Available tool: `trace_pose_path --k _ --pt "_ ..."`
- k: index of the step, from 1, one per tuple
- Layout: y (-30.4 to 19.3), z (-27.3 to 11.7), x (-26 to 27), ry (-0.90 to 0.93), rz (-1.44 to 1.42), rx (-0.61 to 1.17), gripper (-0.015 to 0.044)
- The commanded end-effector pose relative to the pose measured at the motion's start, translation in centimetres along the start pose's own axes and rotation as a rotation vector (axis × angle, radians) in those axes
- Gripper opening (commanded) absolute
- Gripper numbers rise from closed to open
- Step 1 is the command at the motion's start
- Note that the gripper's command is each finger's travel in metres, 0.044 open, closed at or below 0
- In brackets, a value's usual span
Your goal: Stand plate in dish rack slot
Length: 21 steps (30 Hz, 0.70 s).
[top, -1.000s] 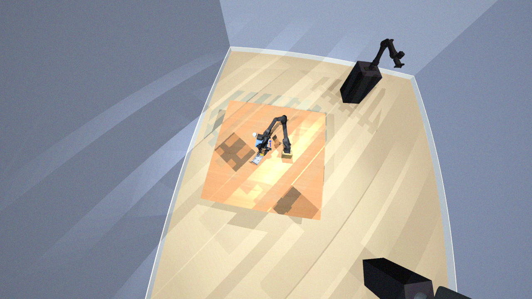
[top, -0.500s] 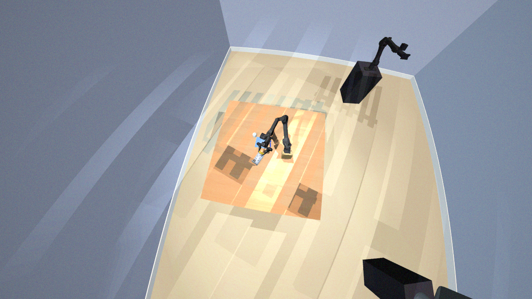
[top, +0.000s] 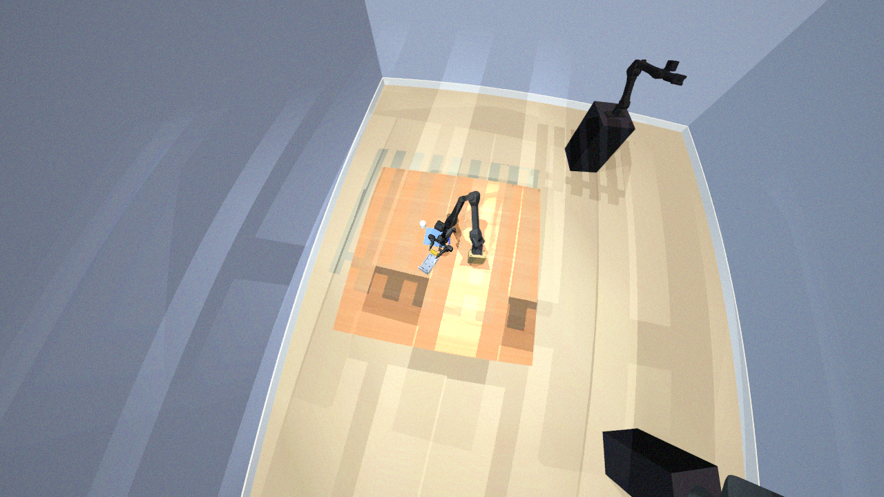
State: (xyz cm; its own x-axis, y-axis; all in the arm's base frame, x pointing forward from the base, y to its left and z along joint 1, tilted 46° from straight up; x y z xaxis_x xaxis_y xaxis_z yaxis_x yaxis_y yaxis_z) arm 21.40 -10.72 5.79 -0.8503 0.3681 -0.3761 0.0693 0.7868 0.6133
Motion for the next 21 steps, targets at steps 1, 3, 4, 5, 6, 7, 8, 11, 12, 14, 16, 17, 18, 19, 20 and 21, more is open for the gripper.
trace_pose_path --k 1,3,4,5,6,7,8,11,12,14,16,17,18,19,20,21 --pt "0.1 0.0 -0.1 -0.007 -0.009 -0.007 0.0000" --pt "0.2 0.5 0.0 -0.004 -0.006 -0.004 0.0000" --pt "0.2 0.9 0.0 -0.003 -0.003 -0.003 0.0000" --pt "0.2 1.2 0.0 -0.001 -0.001 -0.002 0.0000" --pt "0.3 1.4 0.0 0.000 0.000 -0.001 0.0000" --pt "0.3 1.5 0.0 0.000 0.000 -0.001 0.0000" --pt "0.3 1.5 0.0 0.000 0.000 -0.001 0.0000" --pt "0.3 1.6 0.0 -0.001 -0.001 -0.001 0.0000" --pt "0.3 1.8 0.0 -0.003 -0.003 -0.001 0.0000" --pt "0.3 2.5 0.0 -0.007 -0.009 -0.003 0.0000" --pt "0.4 2.7 0.0 -0.008 -0.011 -0.004 0.0000" --pt "0.4 2.7 0.0 -0.008 -0.011 -0.004 0.0000" --pt "0.4 2.7 0.0 -0.008 -0.011 -0.004 0.0000" --pt "0.4 2.7 0.0 -0.008 -0.011 -0.004 0.0000" --pt "0.4 2.7 0.0 -0.008 -0.011 -0.004 0.0000" --pt "0.4 2.8 0.0 -0.009 -0.011 -0.004 0.0000"
Point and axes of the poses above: the point midway between the two fingers, 35 mm back from their tips, its own z axis out along the fingers, its own x axis across the jaws, y = z × x, the point moved 10 cm from there along -z, back along the fingers, and after that the axes turned 4 degrees about -z, right-handed, at the moved point
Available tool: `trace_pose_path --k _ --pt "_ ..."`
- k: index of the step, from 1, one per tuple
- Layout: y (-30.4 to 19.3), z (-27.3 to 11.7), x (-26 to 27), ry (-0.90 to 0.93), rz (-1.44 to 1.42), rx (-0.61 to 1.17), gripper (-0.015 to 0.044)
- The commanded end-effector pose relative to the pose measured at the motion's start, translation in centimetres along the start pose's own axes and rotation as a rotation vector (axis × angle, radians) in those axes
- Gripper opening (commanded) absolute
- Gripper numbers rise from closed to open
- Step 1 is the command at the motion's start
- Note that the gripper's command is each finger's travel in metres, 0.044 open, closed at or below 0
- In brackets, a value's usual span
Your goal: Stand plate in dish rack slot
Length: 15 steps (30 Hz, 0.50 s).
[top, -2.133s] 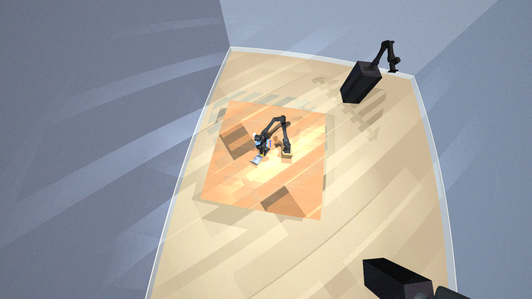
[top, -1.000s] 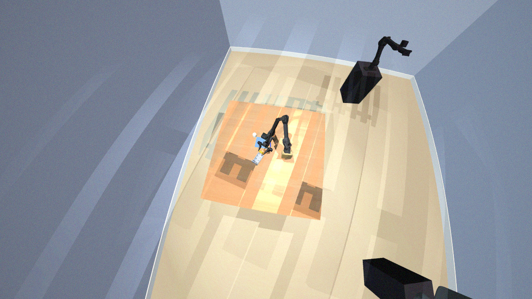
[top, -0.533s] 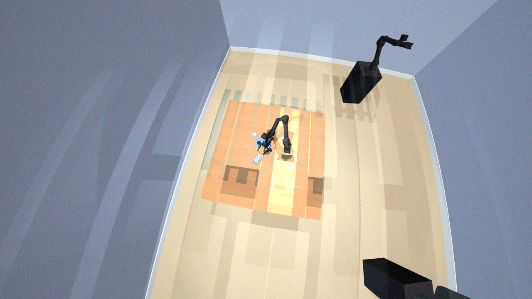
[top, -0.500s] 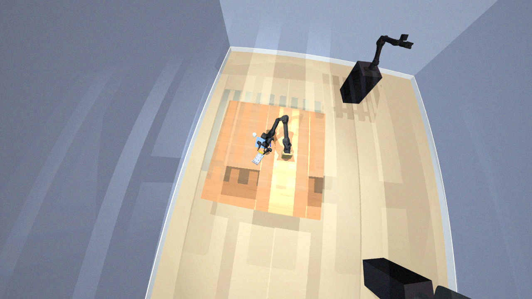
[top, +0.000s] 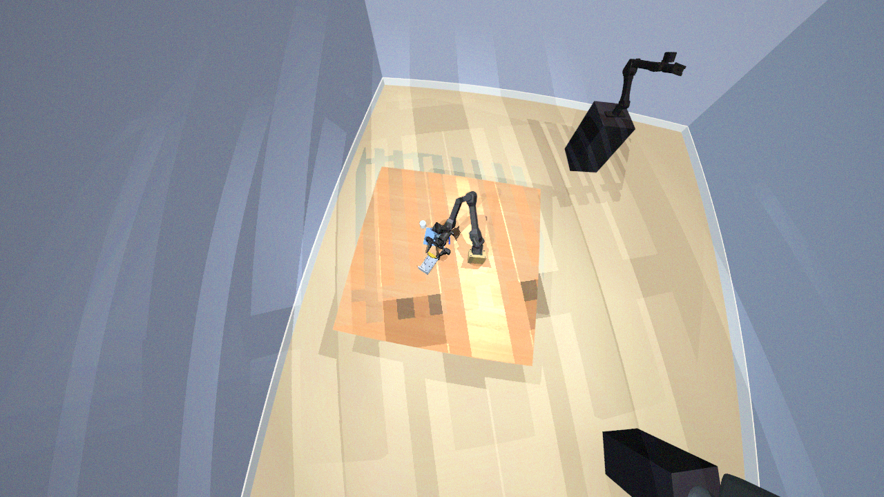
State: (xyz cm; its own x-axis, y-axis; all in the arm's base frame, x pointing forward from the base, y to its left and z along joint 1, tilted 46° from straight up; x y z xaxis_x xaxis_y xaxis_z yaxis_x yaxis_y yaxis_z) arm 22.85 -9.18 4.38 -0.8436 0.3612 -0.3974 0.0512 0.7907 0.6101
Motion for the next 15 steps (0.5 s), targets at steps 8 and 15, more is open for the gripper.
trace_pose_path --k 8,15 --pt "0.0 1.4 0.4 0.001 0.000 -0.001 0.0000" --pt "-1.7 1.7 0.6 -0.005 -0.007 0.000 0.0000"
Point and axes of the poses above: the point midway between the two fingers, 35 mm back from their tips, its own z axis out along the fingers, its own x axis across the jaws, y = z × x, the point moved 10 cm from there along -z, back along the fingers, and after that the axes turned 4 degrees about -z, right-handed, at the moved point
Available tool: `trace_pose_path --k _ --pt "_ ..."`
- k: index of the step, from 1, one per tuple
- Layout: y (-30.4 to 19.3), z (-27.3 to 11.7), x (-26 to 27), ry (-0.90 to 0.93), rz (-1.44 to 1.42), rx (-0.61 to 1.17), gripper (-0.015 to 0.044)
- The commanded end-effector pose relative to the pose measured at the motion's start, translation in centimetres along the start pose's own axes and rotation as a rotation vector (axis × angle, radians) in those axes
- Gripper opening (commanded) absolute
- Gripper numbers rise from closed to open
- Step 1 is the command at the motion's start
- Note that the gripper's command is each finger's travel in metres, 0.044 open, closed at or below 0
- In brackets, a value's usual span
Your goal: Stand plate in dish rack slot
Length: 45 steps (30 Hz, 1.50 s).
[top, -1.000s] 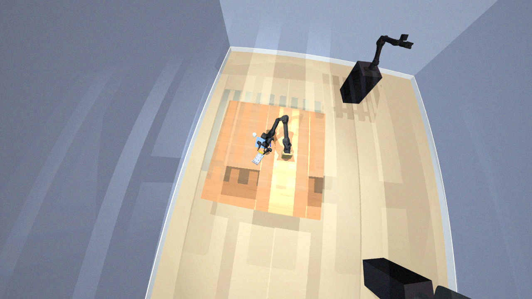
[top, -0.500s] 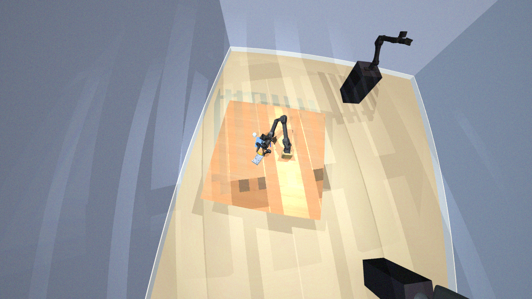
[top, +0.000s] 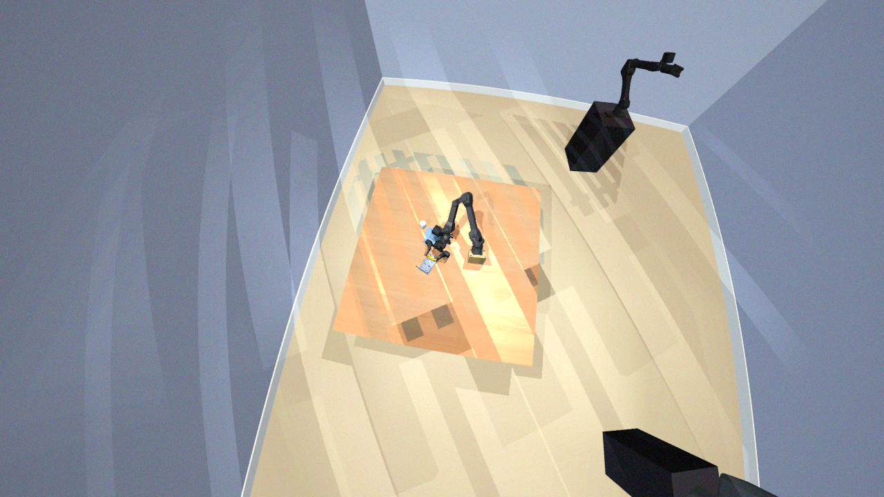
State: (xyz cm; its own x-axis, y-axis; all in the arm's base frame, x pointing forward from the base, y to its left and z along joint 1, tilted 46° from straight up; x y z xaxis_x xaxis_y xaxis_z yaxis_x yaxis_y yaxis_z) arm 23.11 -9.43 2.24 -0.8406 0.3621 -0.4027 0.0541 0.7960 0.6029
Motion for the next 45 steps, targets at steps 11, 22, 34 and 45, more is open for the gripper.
trace_pose_path --k 11,22,34,45 --pt "0.2 0.0 -0.1 -0.002 -0.004 -0.001 0.0000" --pt "0.1 0.0 0.0 0.001 -0.004 -0.002 0.0289" --pt "0.9 0.0 -0.3 0.005 -0.003 0.000 0.0400" --pt "11.5 -0.7 -1.9 0.012 0.011 -0.011 0.0400"
Point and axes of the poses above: the point midway between the two fingers, 35 mm back from their tips, its own z axis out along the fingers, its own x axis across the jaws, y = z × x, the point moved 10 cm from there along -z, back along the fingers, and after that the axes turned 4 degrees about -z, right-handed, at the moved point
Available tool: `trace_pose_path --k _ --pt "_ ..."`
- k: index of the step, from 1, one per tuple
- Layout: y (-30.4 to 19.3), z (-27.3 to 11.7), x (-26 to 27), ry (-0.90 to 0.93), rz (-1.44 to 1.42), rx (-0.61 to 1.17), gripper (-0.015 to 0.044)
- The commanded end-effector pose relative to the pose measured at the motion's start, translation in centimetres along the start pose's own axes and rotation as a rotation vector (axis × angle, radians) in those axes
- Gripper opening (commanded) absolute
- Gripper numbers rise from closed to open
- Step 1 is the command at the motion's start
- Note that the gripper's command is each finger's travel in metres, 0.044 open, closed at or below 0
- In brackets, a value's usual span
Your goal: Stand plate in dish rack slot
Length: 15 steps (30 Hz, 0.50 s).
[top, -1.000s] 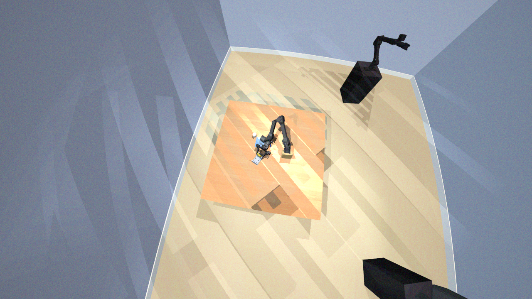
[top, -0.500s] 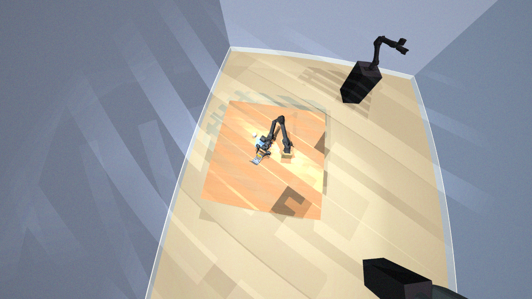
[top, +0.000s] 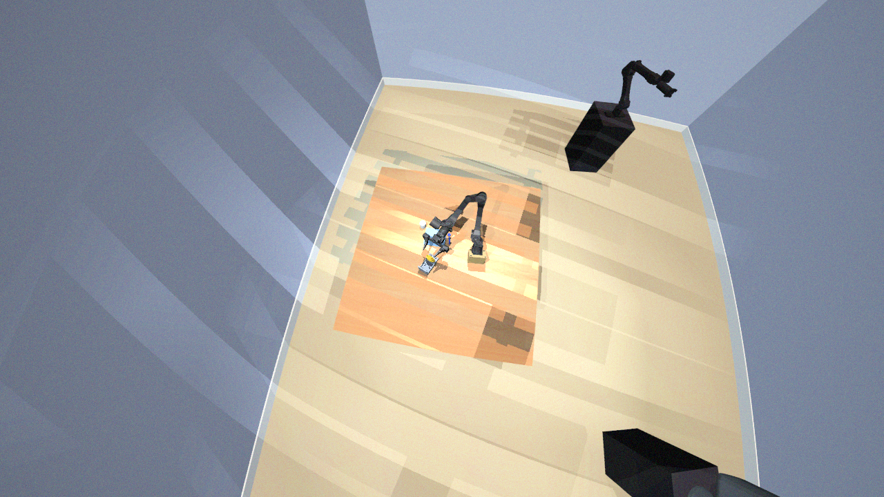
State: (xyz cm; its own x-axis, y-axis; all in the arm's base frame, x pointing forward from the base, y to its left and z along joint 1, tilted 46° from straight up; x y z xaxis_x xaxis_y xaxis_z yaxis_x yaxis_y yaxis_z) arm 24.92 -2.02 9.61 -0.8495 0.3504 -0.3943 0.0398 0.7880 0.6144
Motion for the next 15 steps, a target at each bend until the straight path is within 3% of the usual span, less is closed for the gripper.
trace_pose_path --k 1,15 --pt "1.1 -0.2 -0.1 -0.004 0.016 0.009 0.0400" --pt "3.6 1.0 0.2 0.122 0.333 0.258 0.0400"
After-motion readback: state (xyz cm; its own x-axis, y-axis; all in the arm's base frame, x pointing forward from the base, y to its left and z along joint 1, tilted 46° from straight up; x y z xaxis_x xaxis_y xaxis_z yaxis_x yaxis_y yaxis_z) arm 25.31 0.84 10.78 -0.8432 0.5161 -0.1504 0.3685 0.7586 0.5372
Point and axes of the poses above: the point midway between the two fingers, 35 mm back from their tips, its own z axis out along the fingers, its own x axis across the jaws, y = z × x, the point moved 10 cm from there along -z, back along the fingers, and after that the axes turned 4 degrees about -z, right-handed, at the moved point
